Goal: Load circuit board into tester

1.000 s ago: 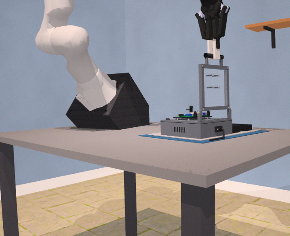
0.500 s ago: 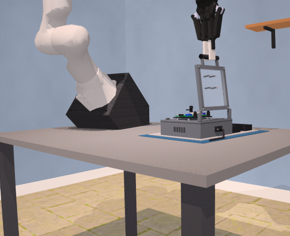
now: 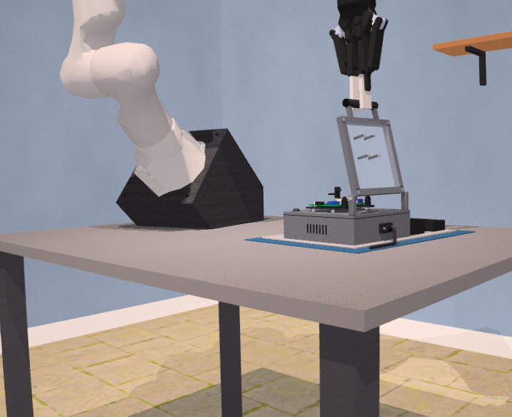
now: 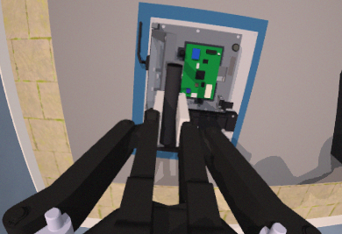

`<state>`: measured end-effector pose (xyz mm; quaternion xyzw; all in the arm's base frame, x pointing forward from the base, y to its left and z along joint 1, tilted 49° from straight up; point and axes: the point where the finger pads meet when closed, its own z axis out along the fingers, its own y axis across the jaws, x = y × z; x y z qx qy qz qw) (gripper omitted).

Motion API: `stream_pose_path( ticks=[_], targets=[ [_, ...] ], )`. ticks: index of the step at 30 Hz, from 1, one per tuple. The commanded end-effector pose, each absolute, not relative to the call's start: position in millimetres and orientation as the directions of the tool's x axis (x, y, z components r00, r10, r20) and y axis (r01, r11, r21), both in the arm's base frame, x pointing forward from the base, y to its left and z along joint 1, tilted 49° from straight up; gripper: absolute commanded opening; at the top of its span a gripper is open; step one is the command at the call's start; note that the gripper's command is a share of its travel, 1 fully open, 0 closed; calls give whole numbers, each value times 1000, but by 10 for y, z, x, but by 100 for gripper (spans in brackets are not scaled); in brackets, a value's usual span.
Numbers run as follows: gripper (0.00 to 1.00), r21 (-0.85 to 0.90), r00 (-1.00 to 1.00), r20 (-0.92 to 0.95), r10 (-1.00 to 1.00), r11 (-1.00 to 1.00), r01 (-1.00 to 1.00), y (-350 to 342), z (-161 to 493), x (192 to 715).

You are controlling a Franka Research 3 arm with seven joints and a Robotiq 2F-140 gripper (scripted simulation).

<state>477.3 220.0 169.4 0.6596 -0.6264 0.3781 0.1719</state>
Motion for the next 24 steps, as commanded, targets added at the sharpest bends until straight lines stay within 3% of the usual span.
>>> stream_pose_path(
  ticks=[1,24],
  targets=[
    [0,-240,-77,716,-694,-140,-961,2129,1615,4670],
    [0,-240,-77,716,-694,-140,-961,1999,1460,4416]
  ],
)
